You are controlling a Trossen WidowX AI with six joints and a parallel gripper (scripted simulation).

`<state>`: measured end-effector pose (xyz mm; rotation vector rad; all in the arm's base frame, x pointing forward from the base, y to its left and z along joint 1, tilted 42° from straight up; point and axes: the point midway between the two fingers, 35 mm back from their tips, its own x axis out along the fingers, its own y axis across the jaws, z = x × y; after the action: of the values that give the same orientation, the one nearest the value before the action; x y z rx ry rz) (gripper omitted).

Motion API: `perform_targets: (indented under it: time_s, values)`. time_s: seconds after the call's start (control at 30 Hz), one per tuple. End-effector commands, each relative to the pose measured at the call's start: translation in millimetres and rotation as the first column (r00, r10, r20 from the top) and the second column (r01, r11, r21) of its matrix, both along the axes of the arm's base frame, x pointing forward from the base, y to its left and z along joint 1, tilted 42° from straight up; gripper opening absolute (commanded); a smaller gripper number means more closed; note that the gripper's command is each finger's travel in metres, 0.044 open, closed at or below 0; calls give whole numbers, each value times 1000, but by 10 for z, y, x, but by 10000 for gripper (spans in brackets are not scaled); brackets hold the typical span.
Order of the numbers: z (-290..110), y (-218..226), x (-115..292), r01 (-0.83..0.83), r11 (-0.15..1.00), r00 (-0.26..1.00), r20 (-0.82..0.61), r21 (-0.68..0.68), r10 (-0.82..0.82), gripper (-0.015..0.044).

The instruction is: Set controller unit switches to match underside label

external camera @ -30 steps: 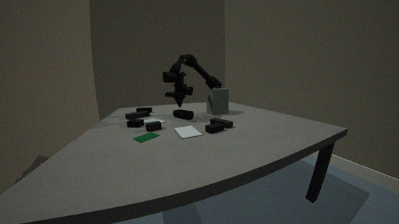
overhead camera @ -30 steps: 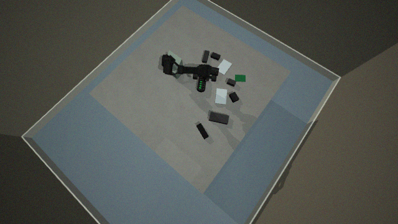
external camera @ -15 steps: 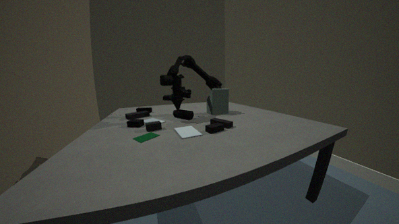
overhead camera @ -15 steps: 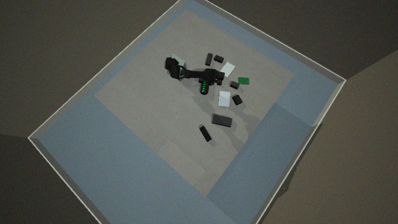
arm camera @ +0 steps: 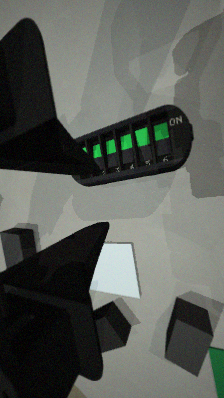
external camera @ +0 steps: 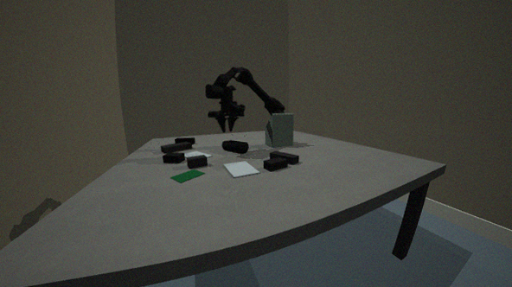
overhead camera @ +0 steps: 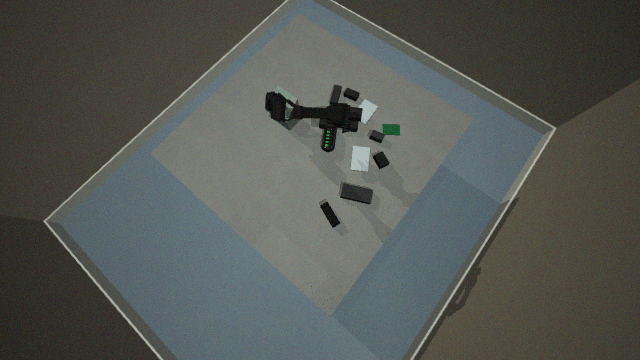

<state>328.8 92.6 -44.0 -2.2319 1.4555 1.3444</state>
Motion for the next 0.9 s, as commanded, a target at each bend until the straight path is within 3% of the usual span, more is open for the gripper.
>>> perform_targets:
  time_s: [0.0,0.33,0.67,0.87]
  values:
    - [33,-1,-17,14,1000,1000,-7,-1,-14,263]
    - [33,-1,-17,14,1000,1000,-7,-1,-14,0]
    - [33,-1,-17,14,1000,1000,-7,-1,-14,0]
    - [33,-4,-13,10,1000,1000,-6,-4,-10,157]
